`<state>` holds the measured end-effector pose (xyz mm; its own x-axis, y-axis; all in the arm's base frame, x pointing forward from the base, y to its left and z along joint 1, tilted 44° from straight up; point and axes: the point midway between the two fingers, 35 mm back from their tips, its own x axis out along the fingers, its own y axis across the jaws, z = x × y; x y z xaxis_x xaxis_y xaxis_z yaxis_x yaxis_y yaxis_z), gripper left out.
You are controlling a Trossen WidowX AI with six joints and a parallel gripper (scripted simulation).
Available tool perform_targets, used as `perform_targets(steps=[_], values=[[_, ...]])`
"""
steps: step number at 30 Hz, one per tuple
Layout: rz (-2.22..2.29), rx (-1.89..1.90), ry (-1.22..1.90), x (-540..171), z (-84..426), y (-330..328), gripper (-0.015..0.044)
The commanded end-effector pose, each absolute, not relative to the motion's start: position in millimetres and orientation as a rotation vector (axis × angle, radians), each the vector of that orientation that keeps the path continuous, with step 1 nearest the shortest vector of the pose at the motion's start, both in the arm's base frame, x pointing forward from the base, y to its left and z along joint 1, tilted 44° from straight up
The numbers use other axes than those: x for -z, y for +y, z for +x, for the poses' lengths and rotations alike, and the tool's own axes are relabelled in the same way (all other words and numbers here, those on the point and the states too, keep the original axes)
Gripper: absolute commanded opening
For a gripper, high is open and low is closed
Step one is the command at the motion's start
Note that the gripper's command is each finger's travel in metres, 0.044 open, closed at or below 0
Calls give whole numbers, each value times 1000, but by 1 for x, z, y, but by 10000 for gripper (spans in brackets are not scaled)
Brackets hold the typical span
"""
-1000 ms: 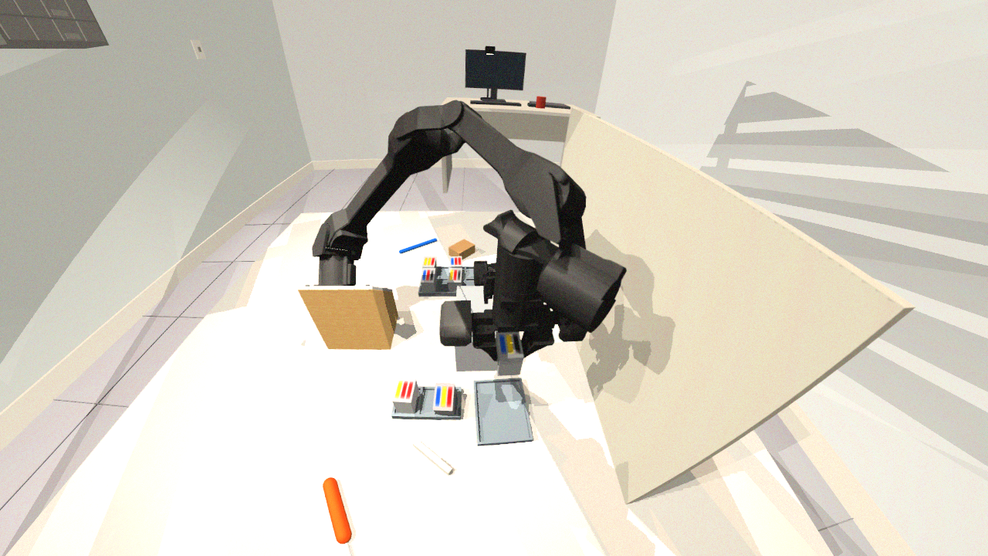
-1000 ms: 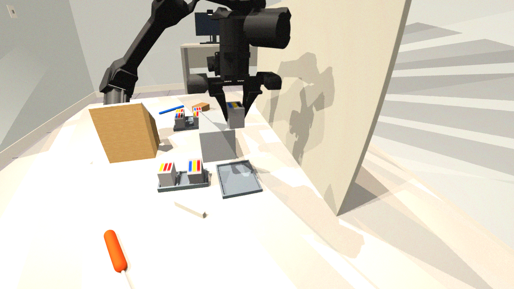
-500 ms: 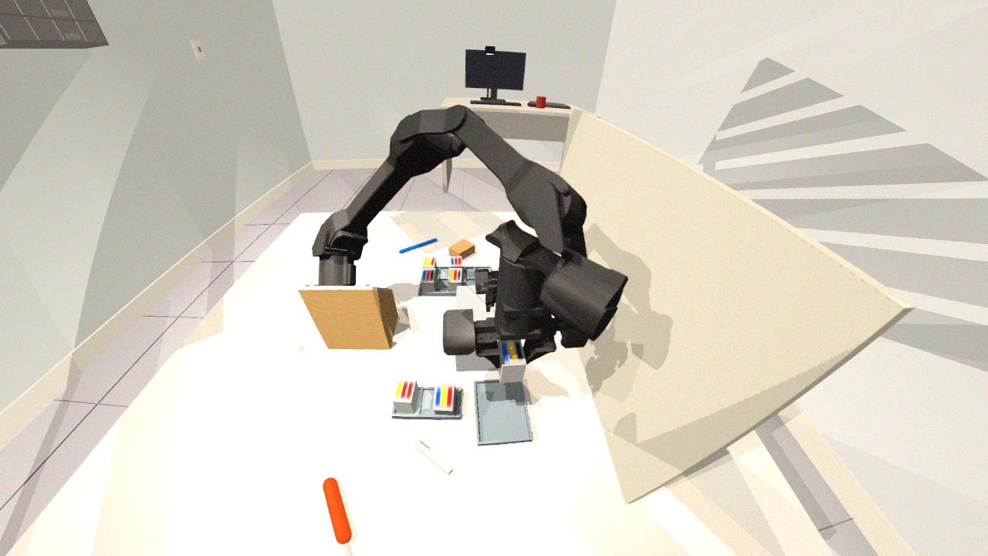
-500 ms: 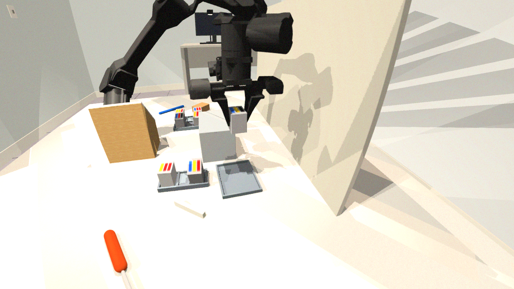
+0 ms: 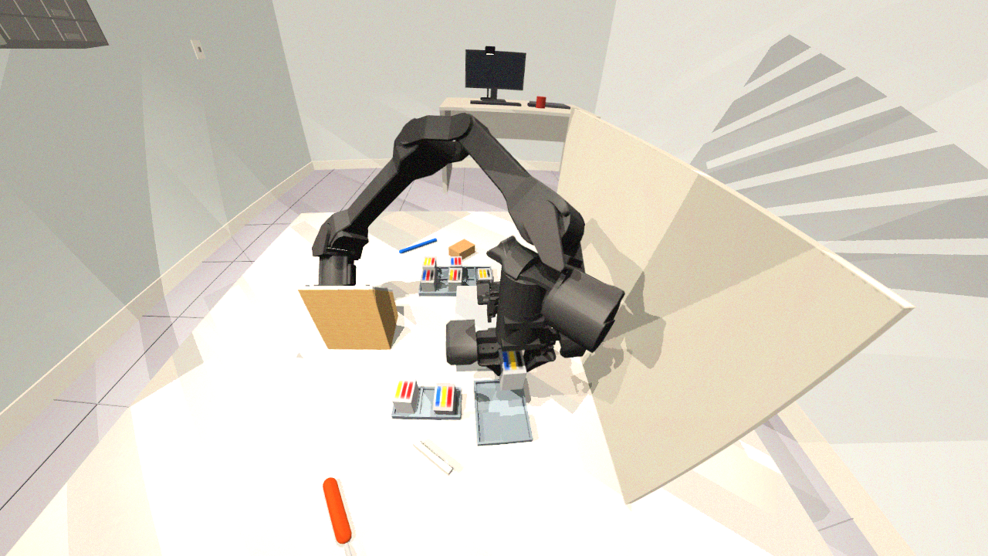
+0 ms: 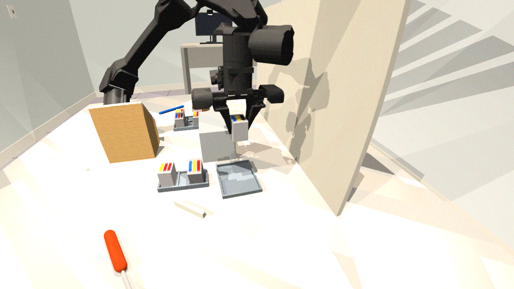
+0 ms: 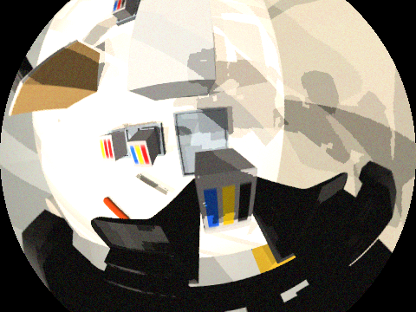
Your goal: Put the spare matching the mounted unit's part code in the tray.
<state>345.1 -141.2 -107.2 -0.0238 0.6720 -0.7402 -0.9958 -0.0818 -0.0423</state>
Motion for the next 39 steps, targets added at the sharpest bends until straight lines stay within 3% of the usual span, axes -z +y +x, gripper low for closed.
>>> perform_targets(steps=[1,39], values=[[-710,-1523,597,112,346,-138,0],[-710,-1522,596,147,347,-106,0]])
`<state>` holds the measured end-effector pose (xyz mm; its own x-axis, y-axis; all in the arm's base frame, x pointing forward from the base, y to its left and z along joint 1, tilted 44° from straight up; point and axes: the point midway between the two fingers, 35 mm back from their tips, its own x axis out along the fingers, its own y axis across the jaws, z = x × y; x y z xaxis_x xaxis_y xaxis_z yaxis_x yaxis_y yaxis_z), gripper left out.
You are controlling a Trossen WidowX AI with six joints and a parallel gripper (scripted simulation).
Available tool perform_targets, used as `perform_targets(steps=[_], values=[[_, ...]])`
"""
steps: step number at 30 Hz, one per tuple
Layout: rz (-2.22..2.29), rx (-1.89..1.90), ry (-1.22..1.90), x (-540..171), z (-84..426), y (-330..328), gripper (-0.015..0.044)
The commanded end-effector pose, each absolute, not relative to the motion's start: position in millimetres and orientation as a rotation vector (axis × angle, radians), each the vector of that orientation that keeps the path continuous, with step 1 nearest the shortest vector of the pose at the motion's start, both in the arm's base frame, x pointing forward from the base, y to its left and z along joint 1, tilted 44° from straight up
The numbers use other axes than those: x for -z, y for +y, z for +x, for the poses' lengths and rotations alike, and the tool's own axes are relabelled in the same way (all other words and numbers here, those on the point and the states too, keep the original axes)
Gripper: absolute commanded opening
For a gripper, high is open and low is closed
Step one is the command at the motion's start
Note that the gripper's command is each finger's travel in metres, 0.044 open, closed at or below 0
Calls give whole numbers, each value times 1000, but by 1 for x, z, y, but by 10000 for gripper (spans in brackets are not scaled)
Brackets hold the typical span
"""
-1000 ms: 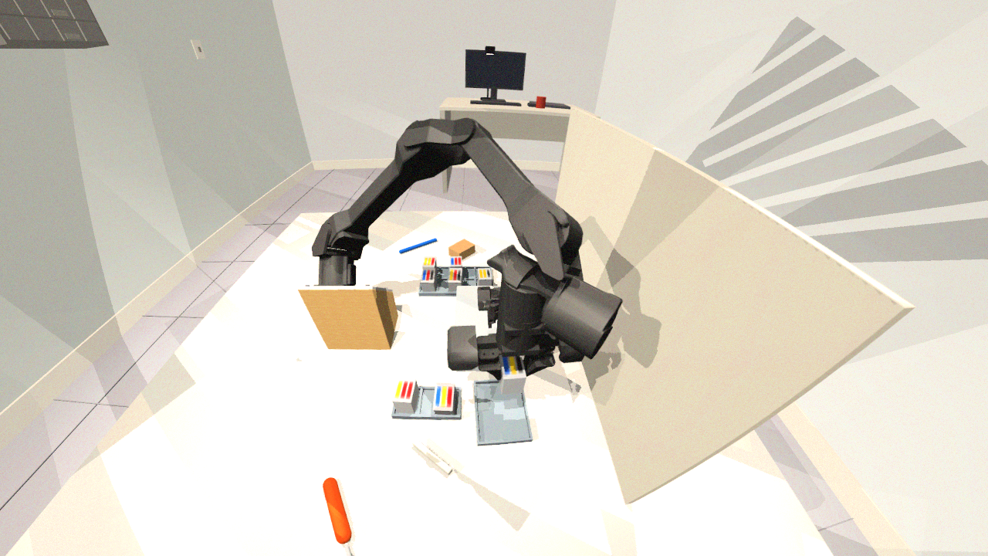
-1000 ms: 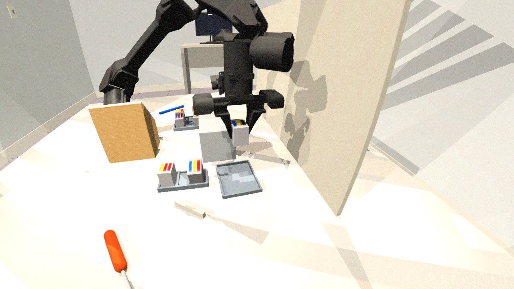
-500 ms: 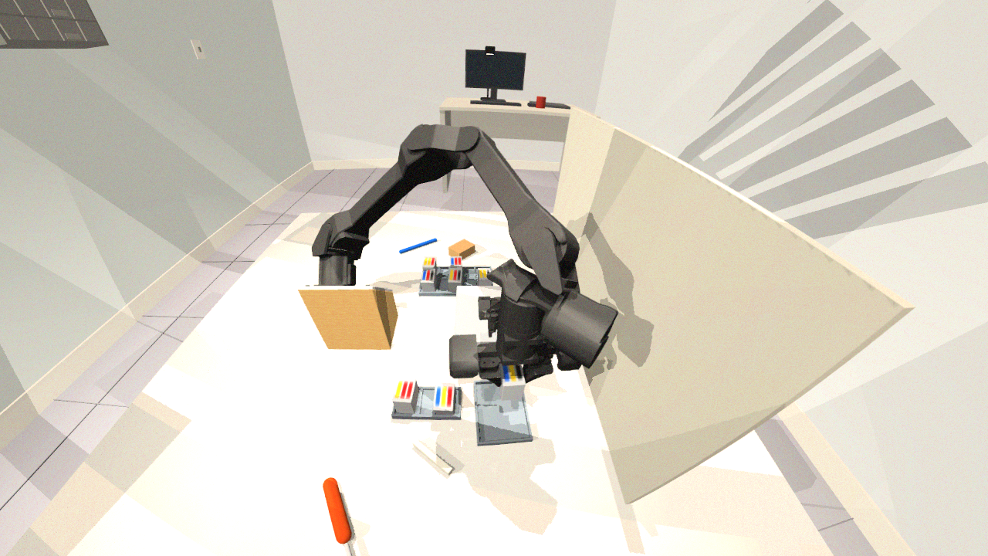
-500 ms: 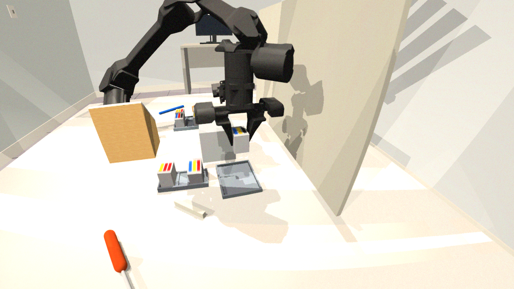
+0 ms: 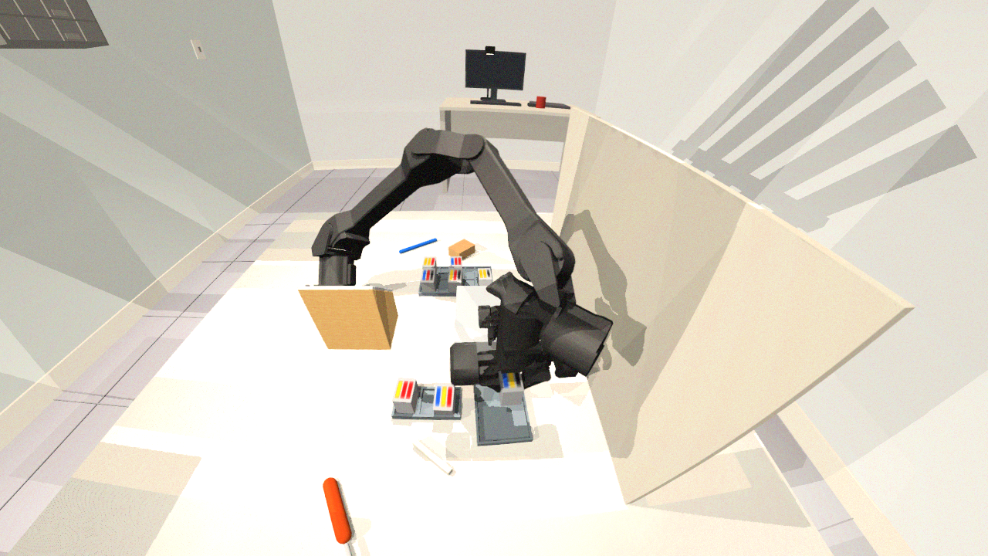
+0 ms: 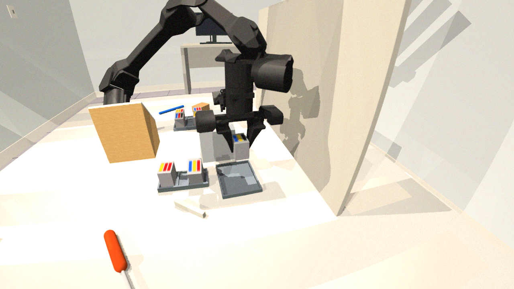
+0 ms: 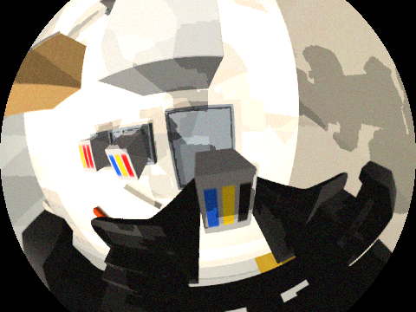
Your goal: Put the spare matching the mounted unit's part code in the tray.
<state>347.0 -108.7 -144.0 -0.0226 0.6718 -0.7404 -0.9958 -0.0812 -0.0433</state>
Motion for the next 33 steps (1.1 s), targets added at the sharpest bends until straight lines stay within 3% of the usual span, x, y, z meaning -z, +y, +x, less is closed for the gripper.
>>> perform_targets(steps=[1,33], values=[[-710,-1522,596,148,347,-105,0],[-708,-1524,593,175,343,-78,0]])
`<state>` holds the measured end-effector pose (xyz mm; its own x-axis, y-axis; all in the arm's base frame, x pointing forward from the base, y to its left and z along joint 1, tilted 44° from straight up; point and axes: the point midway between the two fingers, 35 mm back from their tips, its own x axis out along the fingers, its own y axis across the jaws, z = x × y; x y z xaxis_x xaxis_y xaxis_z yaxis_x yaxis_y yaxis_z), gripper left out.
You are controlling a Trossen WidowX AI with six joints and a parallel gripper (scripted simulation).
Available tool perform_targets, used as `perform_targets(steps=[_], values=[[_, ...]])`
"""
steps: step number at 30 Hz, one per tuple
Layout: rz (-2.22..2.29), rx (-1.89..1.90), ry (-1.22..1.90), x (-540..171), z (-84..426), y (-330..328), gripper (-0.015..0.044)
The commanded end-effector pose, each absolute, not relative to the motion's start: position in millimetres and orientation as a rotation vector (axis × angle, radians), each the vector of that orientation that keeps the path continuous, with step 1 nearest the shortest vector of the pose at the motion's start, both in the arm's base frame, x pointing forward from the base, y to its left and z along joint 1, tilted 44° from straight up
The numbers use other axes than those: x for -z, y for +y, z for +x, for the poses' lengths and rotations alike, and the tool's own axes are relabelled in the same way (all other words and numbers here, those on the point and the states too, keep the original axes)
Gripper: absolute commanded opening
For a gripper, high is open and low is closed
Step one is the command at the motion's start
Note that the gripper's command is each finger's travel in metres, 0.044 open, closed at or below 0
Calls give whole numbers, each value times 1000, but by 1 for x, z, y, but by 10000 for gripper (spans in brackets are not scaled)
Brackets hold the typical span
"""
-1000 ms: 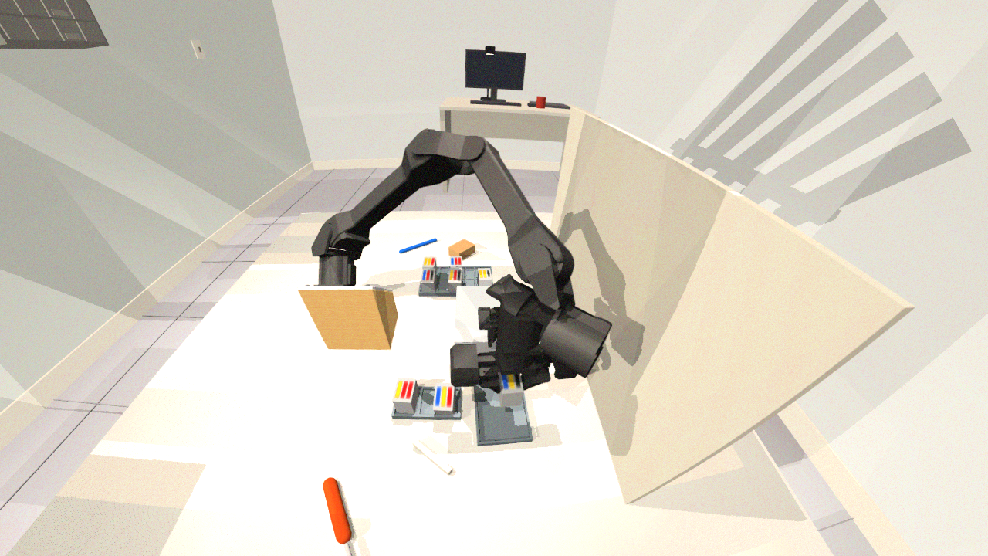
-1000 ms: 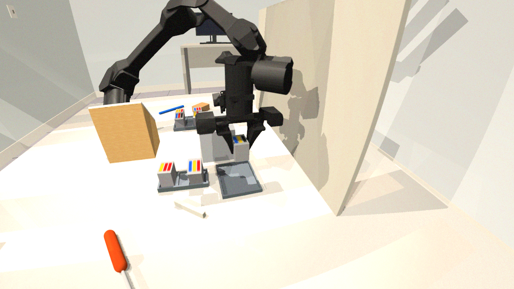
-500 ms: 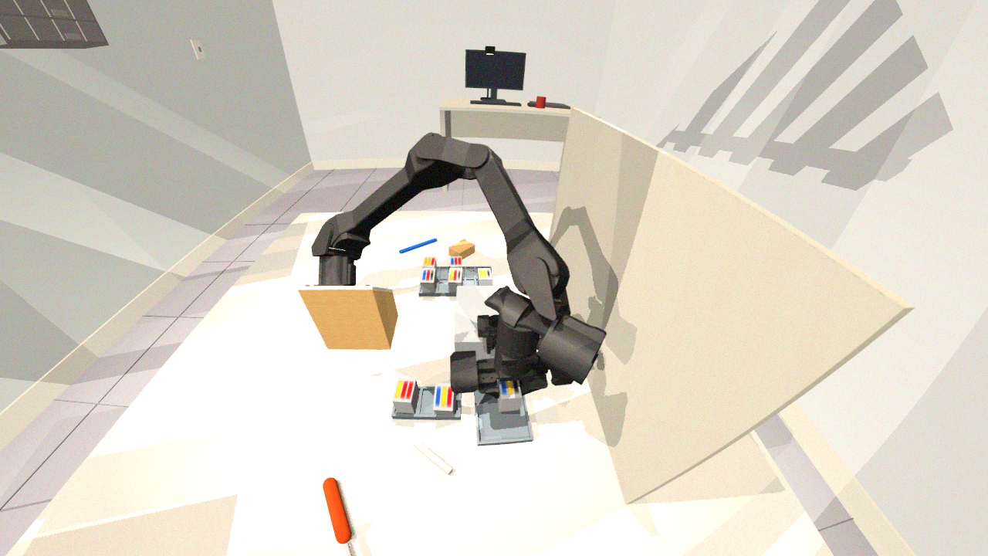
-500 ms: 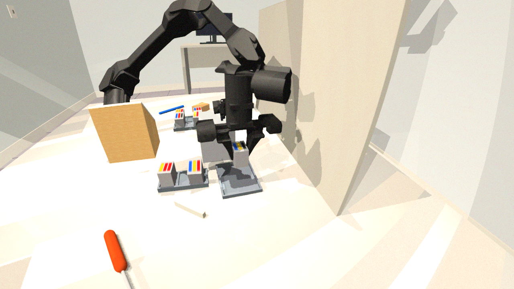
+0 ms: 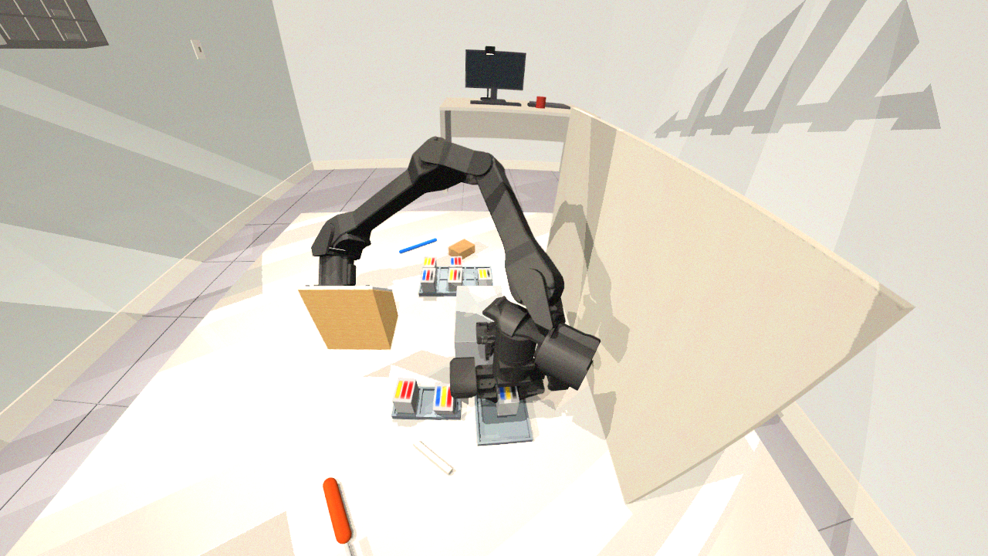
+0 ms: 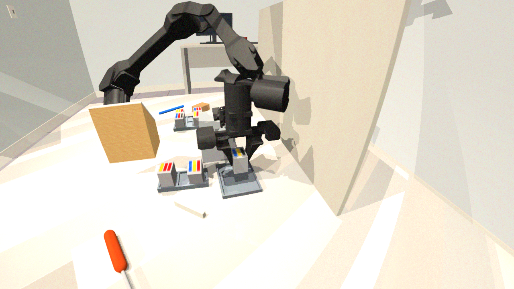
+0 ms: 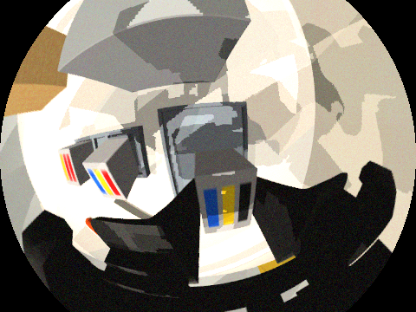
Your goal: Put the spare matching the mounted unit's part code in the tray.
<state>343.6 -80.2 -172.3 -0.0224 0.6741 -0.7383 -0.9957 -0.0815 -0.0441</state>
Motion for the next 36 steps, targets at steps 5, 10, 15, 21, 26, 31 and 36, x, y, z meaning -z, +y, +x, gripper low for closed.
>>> perform_targets(steps=[5,10,15,21,26,31,36], values=[[-707,-1524,593,179,342,-73,0],[-707,-1524,592,183,341,-69,0],[-706,-1525,591,187,340,-64,0],[-705,-1525,590,192,338,-59,0],[-710,-1530,590,189,339,-61,105],[-710,-1530,590,189,339,-61,236],[-710,-1530,590,189,339,-61,368]])
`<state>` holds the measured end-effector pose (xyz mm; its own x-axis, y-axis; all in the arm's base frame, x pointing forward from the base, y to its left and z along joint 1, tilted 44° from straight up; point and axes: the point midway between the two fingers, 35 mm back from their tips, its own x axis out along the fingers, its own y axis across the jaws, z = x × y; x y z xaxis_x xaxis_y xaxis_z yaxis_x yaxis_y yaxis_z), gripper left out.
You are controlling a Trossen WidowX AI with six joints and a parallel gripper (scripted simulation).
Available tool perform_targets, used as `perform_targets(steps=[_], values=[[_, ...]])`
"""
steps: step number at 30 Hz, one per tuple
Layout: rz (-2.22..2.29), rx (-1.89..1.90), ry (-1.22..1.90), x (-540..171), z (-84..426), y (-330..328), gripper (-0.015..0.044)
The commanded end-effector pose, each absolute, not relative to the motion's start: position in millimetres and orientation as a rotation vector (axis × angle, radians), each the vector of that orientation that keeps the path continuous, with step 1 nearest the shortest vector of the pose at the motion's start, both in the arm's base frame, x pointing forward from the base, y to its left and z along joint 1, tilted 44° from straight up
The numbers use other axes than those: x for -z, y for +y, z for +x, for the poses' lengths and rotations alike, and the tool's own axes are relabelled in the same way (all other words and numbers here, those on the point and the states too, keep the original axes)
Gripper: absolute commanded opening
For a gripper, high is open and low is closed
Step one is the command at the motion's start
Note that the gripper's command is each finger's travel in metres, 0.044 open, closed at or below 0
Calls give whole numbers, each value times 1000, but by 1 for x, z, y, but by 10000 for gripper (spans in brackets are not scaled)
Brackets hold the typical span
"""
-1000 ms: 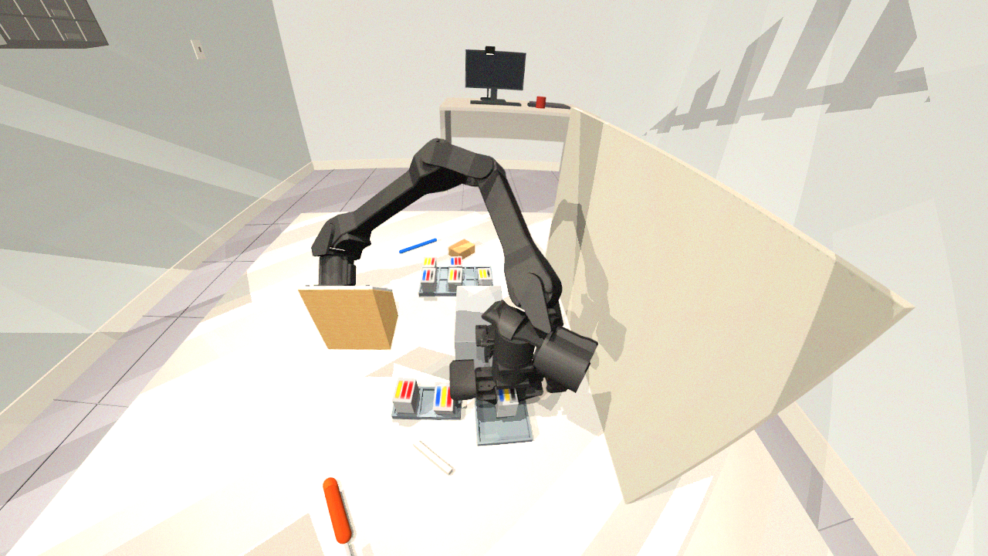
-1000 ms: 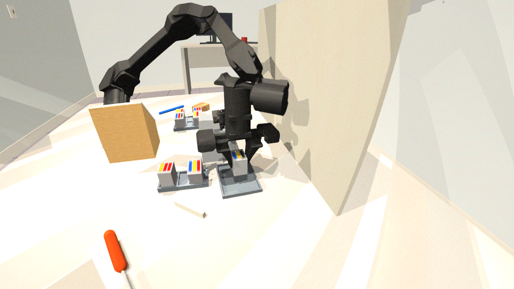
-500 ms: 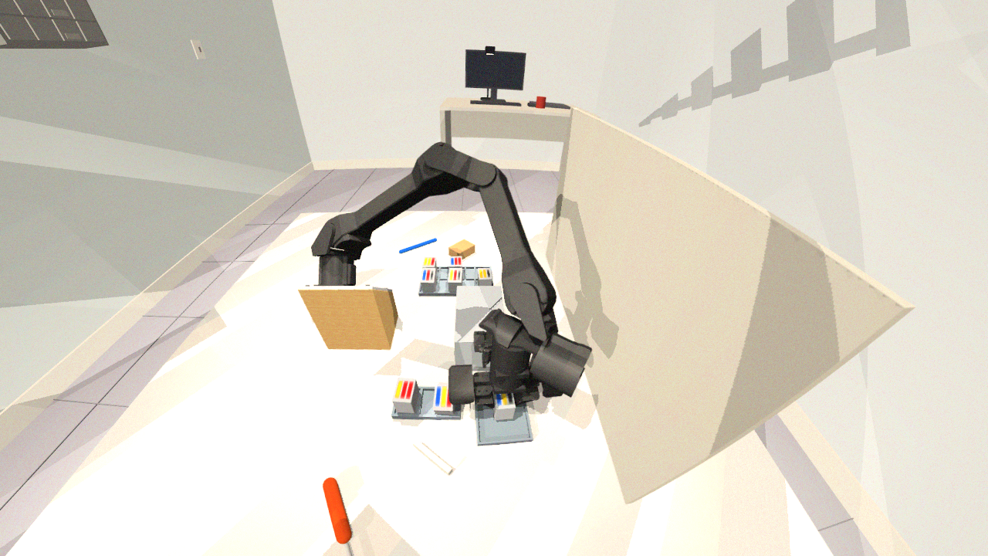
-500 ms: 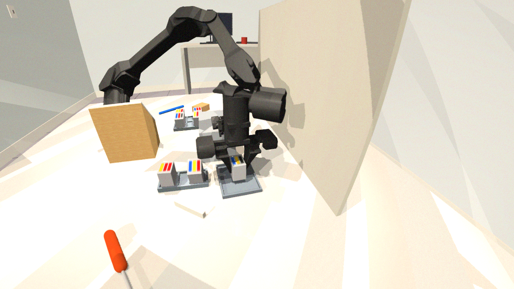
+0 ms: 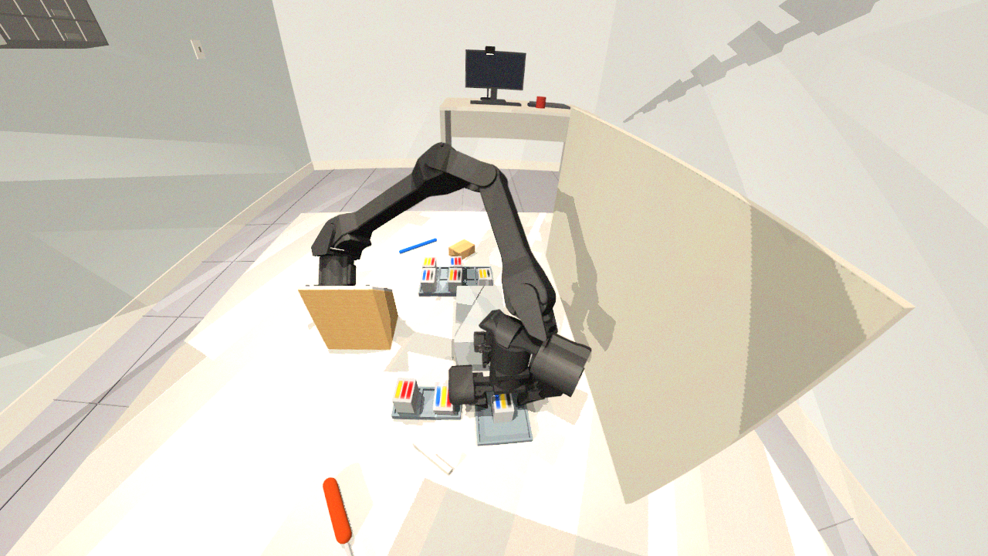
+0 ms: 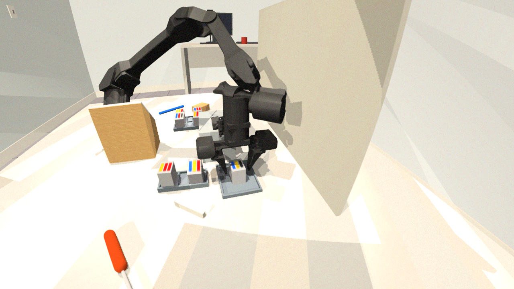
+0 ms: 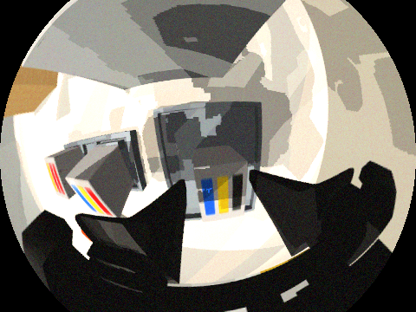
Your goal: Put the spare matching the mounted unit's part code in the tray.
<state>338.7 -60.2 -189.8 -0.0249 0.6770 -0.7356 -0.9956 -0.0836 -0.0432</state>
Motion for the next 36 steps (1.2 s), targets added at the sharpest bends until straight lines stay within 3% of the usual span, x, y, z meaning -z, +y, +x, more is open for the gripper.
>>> perform_targets(steps=[1,3,12,36], values=[[-710,-1530,590,189,339,-61,394],[-710,-1530,590,189,339,-61,440],[-708,-1525,594,112,340,-134,440],[-710,-1511,594,116,342,-133,440]])
